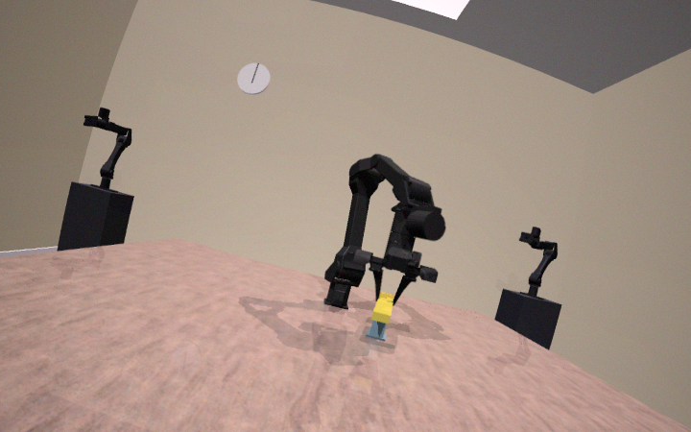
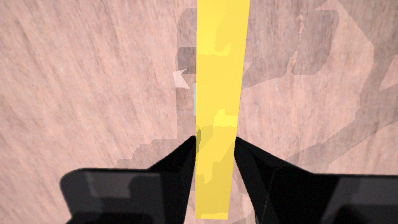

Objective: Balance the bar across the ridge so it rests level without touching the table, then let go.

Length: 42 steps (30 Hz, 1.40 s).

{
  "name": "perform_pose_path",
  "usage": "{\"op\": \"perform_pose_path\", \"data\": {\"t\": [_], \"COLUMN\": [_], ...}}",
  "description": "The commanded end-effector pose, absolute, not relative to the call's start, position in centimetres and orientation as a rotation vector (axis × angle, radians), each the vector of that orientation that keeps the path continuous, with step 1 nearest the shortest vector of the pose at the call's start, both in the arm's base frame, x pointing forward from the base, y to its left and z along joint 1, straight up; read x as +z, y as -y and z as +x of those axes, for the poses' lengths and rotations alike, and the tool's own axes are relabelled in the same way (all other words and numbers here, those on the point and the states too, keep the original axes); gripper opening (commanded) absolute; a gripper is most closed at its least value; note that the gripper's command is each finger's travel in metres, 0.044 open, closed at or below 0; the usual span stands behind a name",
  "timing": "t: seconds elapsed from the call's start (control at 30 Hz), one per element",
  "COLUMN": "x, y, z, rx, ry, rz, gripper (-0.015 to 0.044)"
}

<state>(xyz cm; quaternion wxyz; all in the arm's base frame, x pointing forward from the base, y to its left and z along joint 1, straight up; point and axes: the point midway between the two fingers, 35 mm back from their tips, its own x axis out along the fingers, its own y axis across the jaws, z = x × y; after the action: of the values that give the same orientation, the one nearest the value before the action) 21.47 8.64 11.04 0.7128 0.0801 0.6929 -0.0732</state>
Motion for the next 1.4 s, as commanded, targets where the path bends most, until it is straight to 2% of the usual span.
{"op": "perform_pose_path", "data": {"t": [0.0, 1.37], "x": [10.88, 10.53], "y": [-8.68, -8.68], "z": [21.39, 21.41], "rx": [-0.157, -0.157], "ry": [-1.541, -1.541], "rz": [0.176, 0.176], "gripper": [0.0, 0.0]}}
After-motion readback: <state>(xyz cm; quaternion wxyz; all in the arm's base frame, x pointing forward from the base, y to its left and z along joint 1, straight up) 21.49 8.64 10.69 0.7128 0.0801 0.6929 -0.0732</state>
